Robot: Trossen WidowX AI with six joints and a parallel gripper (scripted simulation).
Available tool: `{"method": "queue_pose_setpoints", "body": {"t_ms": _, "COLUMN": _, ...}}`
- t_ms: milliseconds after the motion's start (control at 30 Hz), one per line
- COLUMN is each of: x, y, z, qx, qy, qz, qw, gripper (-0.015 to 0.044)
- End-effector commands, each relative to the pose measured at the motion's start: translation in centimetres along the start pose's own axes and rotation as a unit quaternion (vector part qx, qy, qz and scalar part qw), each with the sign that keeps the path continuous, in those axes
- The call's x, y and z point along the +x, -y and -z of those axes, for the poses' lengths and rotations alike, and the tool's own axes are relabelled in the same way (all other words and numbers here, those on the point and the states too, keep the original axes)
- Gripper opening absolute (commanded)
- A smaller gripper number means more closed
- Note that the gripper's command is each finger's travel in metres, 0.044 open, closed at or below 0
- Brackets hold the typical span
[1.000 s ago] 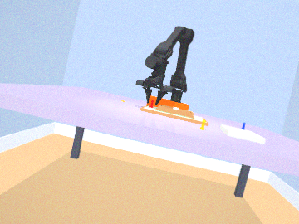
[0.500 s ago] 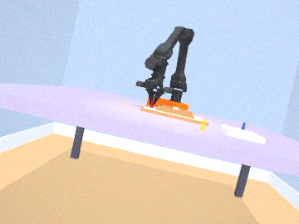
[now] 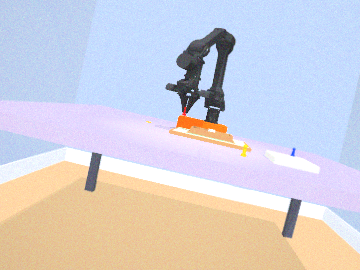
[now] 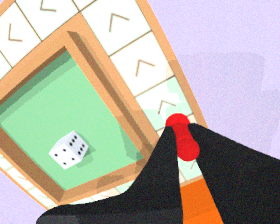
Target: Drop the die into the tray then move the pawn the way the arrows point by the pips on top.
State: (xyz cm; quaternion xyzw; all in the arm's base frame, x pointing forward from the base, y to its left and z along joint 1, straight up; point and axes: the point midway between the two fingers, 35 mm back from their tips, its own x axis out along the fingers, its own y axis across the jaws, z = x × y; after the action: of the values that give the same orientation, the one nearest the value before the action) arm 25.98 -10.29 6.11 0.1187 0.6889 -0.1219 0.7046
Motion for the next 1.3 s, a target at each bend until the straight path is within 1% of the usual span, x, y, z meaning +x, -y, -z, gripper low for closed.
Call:
{"method": "queue_pose_setpoints", "body": {"t_ms": 0, "x": -2.2, "y": 0.0, "z": 0.0, "qx": -0.003, "qy": 0.002, "qz": -0.001, "qw": 1.0, "gripper": 0.0}}
{"method": "queue_pose_setpoints", "body": {"t_ms": 233, "x": -6.7, "y": 0.1, "z": 0.8, "qx": -0.003, "qy": 0.001, "qz": -0.001, "qw": 1.0, "gripper": 0.0}}
{"method": "queue_pose_setpoints", "body": {"t_ms": 367, "x": -7.1, "y": 0.0, "z": 0.9, "qx": -0.003, "qy": 0.001, "qz": -0.001, "qw": 1.0, "gripper": 0.0}}
{"method": "queue_pose_setpoints", "body": {"t_ms": 800, "x": -4.7, "y": -3.2, "z": -4.5, "qx": -0.003, "qy": 0.003, "qz": -0.002, "qw": 1.0, "gripper": 0.0}}
{"method": "queue_pose_setpoints", "body": {"t_ms": 1267, "x": -0.6, "y": -8.3, "z": -9.5, "qx": -0.003, "qy": 0.005, "qz": -0.005, "qw": 1.0, "gripper": 0.0}}
